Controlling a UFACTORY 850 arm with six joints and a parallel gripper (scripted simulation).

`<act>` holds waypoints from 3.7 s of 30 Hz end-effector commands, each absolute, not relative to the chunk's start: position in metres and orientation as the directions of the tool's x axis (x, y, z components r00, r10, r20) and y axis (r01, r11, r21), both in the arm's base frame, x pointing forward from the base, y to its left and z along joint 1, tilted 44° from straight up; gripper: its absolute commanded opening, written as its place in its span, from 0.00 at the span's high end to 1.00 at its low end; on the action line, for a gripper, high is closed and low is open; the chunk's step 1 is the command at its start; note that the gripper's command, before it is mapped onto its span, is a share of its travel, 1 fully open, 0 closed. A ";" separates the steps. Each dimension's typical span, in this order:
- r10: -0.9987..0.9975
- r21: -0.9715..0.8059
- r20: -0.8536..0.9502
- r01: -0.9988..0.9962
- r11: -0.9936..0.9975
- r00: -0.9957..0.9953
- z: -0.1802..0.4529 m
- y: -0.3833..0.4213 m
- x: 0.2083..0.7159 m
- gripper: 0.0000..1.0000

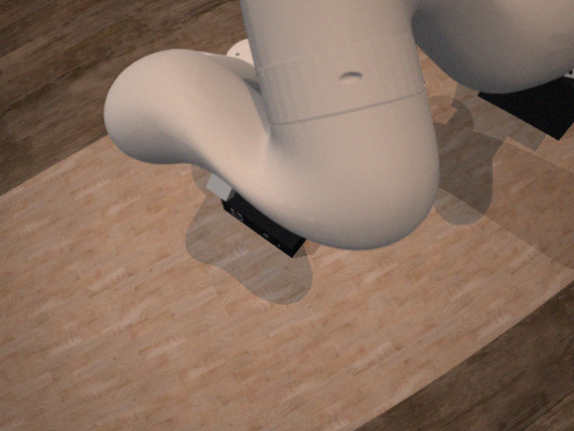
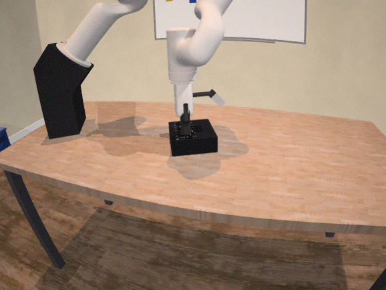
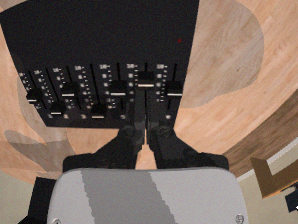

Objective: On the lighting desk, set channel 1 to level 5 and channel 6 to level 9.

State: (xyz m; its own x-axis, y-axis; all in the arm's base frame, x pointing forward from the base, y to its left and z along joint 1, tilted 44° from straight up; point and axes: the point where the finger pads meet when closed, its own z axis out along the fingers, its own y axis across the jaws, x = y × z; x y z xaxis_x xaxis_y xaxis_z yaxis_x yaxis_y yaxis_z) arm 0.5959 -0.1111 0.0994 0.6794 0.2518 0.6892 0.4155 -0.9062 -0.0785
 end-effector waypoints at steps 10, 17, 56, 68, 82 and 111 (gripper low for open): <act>0.252 -0.078 0.690 0.415 -0.906 0.679 0.102 -0.111 0.598 1.00; 0.252 -0.078 0.690 0.415 -0.906 0.679 0.103 -0.110 0.599 1.00; 0.252 -0.078 0.690 0.415 -0.906 0.679 0.102 -0.111 0.599 1.00; 0.252 -0.078 0.690 0.415 -0.906 0.679 0.099 -0.112 0.596 1.00; 0.252 -0.078 0.690 0.415 -0.906 0.679 0.109 -0.116 0.587 1.00; 0.252 -0.078 0.690 0.415 -0.906 0.679 0.129 -0.126 0.571 0.00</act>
State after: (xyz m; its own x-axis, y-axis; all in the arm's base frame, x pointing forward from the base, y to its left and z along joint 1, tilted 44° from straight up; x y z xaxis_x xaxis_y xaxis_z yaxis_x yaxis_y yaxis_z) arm 0.5709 -0.1249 0.1276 0.6794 0.2517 0.6892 0.4156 -0.9061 -0.0787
